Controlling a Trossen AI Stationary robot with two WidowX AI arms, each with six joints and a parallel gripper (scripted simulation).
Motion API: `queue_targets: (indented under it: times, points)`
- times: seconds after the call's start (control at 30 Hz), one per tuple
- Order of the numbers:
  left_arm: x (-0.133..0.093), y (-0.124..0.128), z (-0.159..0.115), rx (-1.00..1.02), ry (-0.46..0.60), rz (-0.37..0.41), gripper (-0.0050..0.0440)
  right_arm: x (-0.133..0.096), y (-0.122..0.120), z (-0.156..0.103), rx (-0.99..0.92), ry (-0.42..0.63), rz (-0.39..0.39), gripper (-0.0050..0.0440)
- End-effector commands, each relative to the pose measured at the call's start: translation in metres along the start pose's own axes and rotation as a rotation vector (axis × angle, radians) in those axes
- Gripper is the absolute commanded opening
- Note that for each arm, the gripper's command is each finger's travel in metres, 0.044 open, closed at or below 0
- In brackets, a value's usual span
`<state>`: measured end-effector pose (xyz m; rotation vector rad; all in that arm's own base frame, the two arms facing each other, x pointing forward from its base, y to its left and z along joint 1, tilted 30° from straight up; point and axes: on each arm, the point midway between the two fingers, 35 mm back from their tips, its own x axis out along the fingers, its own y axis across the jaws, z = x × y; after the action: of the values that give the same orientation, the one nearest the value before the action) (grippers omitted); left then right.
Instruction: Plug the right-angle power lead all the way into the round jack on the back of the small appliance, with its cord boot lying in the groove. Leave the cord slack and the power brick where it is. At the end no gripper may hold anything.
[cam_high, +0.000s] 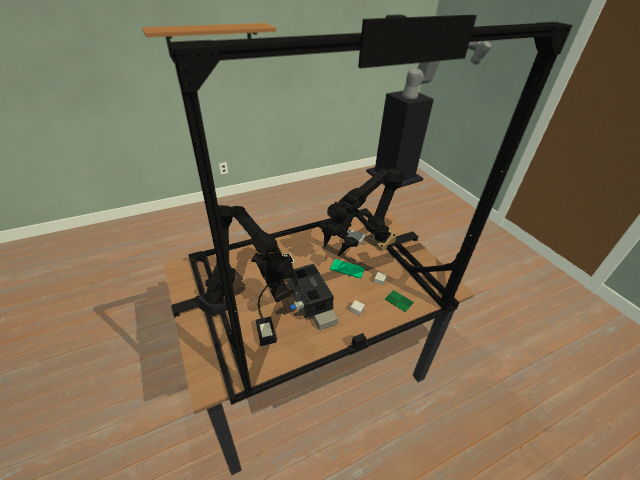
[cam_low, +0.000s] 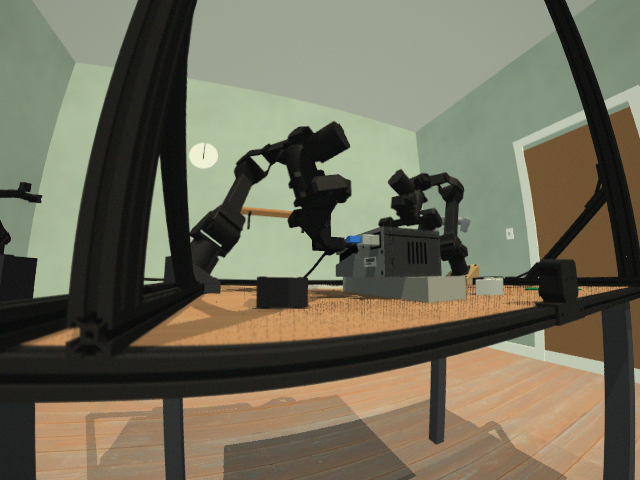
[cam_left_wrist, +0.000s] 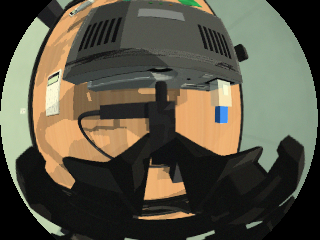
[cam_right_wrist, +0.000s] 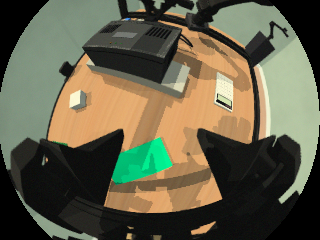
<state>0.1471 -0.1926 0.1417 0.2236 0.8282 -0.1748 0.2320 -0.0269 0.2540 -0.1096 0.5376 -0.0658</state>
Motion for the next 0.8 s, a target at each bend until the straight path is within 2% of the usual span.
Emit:
queue_targets:
  times: [0.0, 0.77]
  points:
    - [0.0008, 0.0020, -0.0021, -0.004, 0.000, -0.041, 0.0000, 0.0002, -0.0001, -0.0005, -0.004, 0.003, -0.001, 0.0400]
    - [0.0015, 0.0023, -0.0022, -0.005, -0.002, -0.057, 0.0000, 0.0002, -0.0001, -0.0005, -0.004, 0.003, -0.001, 0.0400]
